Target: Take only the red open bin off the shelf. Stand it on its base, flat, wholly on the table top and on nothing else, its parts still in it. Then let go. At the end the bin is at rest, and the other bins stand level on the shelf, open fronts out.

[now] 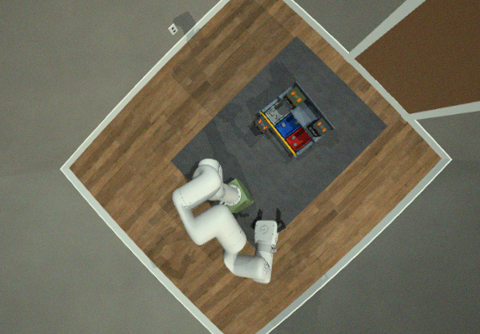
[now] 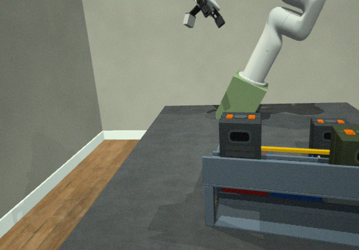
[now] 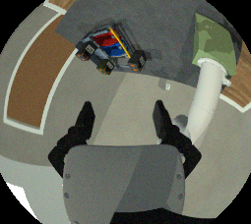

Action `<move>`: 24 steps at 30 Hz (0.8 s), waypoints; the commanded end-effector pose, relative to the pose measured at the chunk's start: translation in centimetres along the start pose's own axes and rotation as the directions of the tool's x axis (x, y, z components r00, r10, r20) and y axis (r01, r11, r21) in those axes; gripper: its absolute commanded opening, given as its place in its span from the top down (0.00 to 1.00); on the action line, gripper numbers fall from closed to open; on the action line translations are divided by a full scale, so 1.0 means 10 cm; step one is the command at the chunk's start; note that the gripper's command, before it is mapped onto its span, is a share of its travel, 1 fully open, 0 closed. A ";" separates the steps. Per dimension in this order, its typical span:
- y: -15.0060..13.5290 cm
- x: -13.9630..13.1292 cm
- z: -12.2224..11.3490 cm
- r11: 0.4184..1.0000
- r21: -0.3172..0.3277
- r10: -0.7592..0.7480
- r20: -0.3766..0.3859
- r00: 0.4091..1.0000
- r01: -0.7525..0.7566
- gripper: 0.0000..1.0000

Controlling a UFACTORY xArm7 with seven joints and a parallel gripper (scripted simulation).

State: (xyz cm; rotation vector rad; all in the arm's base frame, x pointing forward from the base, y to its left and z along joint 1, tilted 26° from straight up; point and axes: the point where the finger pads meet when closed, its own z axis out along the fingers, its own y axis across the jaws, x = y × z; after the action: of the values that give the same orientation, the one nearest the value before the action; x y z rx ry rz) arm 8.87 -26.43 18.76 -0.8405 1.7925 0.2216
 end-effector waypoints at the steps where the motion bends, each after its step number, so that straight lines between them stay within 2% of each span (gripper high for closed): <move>1: 0.00 0.01 -0.03 1.000 0.008 0.001 -0.003 1.000 -0.001 0.00; 4: 0.00 0.01 -0.03 1.000 0.008 0.001 -0.003 1.000 -0.001 0.00; 9: 0.24 0.15 -0.49 0.978 0.192 0.087 -0.046 0.995 -0.077 0.00; 21: 0.24 0.15 -0.49 0.978 0.192 0.087 -0.046 0.995 -0.077 0.00; 24: 0.03 -0.01 -0.64 0.979 0.191 -0.055 -0.111 0.992 0.076 0.00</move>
State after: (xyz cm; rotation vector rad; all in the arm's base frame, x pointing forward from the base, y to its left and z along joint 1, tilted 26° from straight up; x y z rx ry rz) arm 3.55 -27.89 18.91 -0.6537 1.8635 0.0752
